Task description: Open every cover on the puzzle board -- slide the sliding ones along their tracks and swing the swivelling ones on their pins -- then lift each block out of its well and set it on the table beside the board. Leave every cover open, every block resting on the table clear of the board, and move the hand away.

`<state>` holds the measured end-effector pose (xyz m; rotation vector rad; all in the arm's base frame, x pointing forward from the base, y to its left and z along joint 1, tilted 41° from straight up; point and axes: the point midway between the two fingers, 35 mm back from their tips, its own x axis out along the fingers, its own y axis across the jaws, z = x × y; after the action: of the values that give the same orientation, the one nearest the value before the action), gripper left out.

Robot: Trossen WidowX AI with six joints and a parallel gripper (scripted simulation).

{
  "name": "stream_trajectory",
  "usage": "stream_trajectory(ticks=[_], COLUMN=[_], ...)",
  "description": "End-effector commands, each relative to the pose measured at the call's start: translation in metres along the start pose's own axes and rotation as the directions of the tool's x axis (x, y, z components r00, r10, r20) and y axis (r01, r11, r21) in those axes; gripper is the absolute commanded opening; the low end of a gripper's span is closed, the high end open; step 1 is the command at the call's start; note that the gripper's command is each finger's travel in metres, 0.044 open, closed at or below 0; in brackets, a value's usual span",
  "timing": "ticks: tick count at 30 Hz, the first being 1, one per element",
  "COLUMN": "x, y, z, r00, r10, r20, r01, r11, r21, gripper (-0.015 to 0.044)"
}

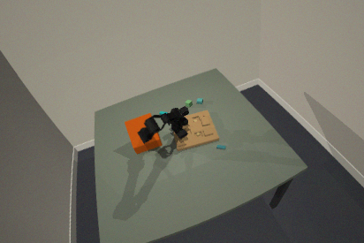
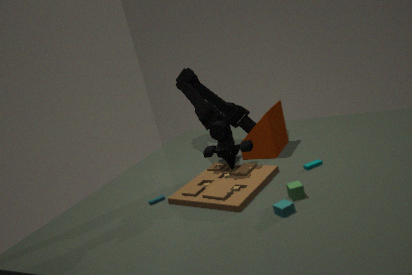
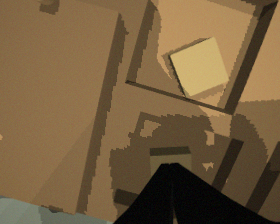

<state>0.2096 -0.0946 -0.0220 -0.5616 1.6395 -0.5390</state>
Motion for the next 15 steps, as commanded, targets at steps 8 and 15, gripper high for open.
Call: stream_trajectory(ticks=[8, 15], x=[0.0012, -0.004], y=[-0.0018, -0.0002], z=[0.0012, 0.0001], r00=[1.0, 1.0], r10=[-0.006, -0.001], r20=[0.002, 0.001], r01=[0.006, 0.001], r11=[1.0, 1.0], r21=[0.004, 0.0], gripper=[0.0, 0.0])
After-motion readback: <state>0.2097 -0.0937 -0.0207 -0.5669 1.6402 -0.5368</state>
